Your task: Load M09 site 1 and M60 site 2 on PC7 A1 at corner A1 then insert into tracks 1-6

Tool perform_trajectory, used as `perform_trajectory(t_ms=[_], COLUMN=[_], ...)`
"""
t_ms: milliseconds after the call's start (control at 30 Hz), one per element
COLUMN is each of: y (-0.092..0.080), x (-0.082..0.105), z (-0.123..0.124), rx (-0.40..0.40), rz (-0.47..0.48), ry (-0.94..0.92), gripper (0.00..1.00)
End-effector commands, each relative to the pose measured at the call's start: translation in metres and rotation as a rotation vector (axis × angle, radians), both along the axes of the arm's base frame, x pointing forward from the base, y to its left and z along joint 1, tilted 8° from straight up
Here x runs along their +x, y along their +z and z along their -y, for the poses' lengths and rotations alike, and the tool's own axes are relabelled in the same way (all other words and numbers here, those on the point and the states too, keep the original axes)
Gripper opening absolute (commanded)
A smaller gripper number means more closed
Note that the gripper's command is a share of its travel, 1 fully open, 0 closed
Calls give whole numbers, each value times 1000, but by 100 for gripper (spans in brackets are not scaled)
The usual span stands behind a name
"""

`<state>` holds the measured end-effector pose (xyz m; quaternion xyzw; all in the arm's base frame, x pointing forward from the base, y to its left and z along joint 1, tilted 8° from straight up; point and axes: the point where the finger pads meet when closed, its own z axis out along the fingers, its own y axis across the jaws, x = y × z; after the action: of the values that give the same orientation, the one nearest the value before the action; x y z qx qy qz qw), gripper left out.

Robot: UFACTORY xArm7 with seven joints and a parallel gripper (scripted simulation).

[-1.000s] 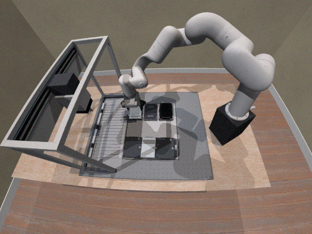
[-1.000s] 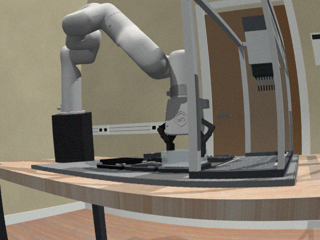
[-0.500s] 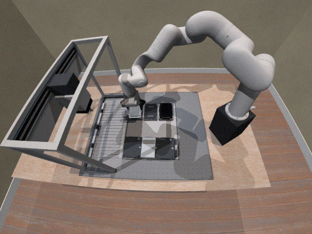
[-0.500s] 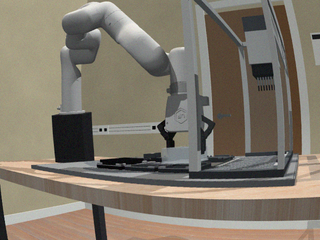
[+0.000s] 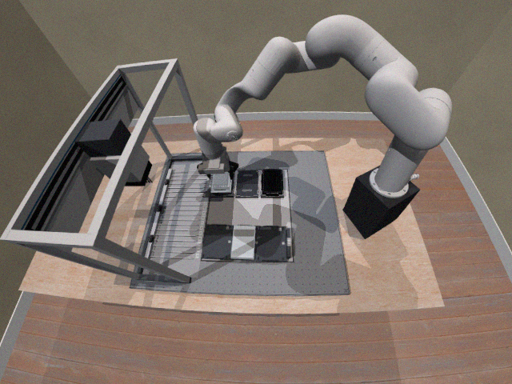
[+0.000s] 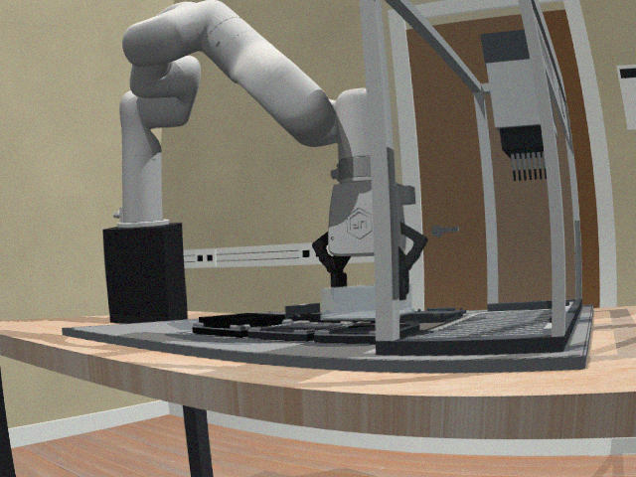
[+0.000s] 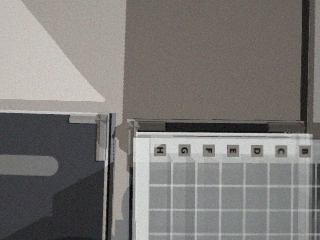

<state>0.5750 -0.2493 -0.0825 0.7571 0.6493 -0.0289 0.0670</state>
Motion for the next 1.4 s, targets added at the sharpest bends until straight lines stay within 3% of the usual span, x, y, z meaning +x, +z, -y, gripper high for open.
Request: perform_trajectory(t_ms=[0, 267, 1367], y=[5, 5, 53], x=[2, 2, 0], z=[0, 0, -7], rx=[-1, -1, -1], rz=[5, 5, 5], ry=[0, 0, 1], gripper=[0, 0, 0])
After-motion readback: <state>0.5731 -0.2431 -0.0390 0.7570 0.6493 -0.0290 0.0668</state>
